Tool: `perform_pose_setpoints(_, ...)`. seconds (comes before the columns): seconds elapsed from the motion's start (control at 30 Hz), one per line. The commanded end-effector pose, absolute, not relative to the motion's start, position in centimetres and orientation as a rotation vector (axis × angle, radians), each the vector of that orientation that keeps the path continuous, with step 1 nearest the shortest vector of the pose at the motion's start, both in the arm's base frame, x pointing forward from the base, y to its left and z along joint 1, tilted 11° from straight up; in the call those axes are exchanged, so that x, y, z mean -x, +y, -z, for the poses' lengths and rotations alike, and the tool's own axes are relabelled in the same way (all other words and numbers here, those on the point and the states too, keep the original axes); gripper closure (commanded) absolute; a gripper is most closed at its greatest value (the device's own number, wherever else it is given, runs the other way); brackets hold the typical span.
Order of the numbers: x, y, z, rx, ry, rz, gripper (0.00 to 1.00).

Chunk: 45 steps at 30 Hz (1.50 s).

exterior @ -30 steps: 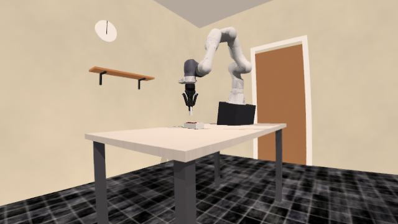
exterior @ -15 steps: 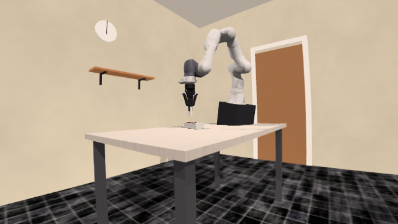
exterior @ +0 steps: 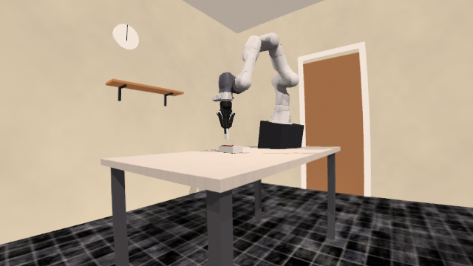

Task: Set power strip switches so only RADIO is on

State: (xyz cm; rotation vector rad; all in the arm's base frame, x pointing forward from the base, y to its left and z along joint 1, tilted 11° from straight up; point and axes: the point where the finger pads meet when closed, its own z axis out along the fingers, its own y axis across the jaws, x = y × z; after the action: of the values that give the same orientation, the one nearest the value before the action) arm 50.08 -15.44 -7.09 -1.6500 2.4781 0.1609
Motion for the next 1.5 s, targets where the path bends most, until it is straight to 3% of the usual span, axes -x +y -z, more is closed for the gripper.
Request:
perform_pose_setpoints(0.0,-50.3,-15.5,7.5,1.667,2.463,-0.148,1.0)
perform_pose_setpoints(1.47,-50.6,-15.2,10.4,1.667,2.463,-0.148,1.0)
